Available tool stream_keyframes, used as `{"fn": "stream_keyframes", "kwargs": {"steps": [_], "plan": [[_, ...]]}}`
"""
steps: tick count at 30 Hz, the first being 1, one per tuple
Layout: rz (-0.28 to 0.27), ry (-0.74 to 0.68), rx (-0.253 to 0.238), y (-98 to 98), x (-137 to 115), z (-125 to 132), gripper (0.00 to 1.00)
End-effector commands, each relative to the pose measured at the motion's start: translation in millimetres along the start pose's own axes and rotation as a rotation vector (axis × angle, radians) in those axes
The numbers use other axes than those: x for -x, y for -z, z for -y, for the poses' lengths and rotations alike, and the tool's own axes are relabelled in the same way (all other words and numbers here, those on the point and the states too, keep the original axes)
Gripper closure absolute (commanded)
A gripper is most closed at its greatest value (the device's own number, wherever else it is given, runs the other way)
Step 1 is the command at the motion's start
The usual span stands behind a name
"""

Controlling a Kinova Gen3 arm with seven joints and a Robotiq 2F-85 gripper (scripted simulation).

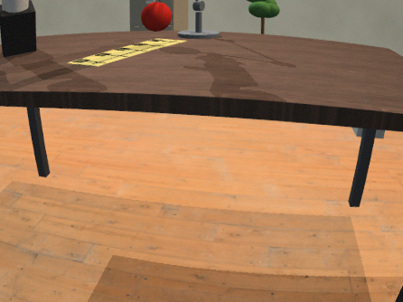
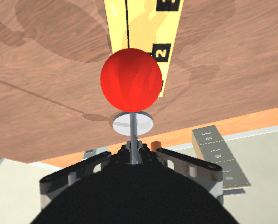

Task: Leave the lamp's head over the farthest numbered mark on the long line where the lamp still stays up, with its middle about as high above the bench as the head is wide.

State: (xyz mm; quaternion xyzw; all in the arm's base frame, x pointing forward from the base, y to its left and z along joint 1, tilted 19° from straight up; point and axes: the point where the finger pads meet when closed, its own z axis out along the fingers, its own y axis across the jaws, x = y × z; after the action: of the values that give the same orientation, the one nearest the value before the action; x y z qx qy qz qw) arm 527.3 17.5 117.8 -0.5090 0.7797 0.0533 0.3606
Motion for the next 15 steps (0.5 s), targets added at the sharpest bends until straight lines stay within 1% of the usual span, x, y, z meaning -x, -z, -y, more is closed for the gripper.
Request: {"fn": "stream_keyframes", "kwargs": {"steps": [1, 9, 10, 15], "plan": [[-0.003, -0.002, -0.008, 2.9, -2.3, 3.7, 1.0], [-0.003, -0.002, -0.008, 4.0, -3.8, 4.3, 1.0], [-0.003, -0.002, -0.008, 3.9, -3.6, 4.1, 0.0], [-0.001, -0.001, -0.005, 3.2, -2.9, 2.8, 0.0]]}}
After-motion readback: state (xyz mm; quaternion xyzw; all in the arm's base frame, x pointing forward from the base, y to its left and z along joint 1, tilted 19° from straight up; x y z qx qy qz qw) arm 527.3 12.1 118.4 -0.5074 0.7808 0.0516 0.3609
